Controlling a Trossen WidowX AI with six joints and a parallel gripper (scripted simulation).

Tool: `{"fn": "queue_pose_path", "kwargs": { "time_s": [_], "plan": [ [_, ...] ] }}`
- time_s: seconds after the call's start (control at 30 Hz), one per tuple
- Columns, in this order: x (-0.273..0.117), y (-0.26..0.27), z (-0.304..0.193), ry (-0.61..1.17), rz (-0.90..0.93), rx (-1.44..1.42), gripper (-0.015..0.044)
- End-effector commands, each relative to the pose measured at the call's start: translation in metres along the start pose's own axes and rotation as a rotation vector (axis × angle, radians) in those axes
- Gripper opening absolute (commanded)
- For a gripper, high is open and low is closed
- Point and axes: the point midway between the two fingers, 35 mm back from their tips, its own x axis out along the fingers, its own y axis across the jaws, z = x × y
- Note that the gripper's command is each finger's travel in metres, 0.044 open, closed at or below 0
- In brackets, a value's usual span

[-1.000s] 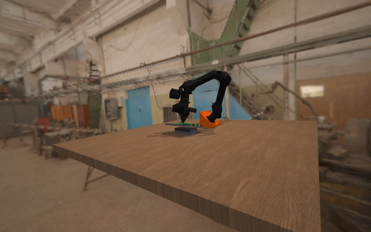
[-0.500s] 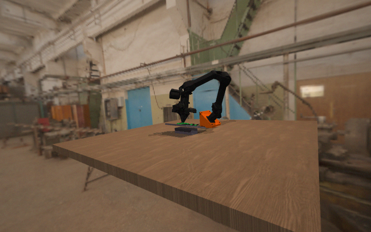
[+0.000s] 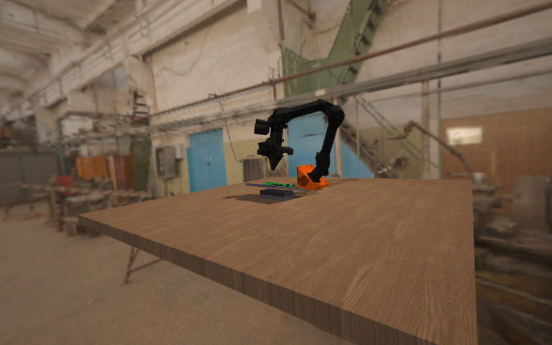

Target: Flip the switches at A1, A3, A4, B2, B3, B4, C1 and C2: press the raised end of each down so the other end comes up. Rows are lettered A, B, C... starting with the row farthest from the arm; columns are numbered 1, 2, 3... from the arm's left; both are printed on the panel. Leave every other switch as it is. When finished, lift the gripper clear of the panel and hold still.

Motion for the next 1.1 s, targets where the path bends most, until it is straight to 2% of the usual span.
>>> {"fn": "queue_pose_path", "kwargs": {
  "time_s": [0.0, 0.27, 0.5, 0.63, 1.07],
  "plan": [
    [-0.006, 0.008, -0.005, 0.007, -0.003, -0.005, 0.0000],
    [-0.005, 0.076, -0.059, 0.010, 0.001, -0.001, 0.0000],
    [-0.003, 0.077, -0.060, 0.009, 0.001, -0.001, 0.0000],
    [0.028, 0.077, -0.061, -0.015, 0.002, -0.002, 0.0000],
    [0.042, 0.078, -0.062, -0.017, 0.003, -0.002, 0.0000]
  ]
}}
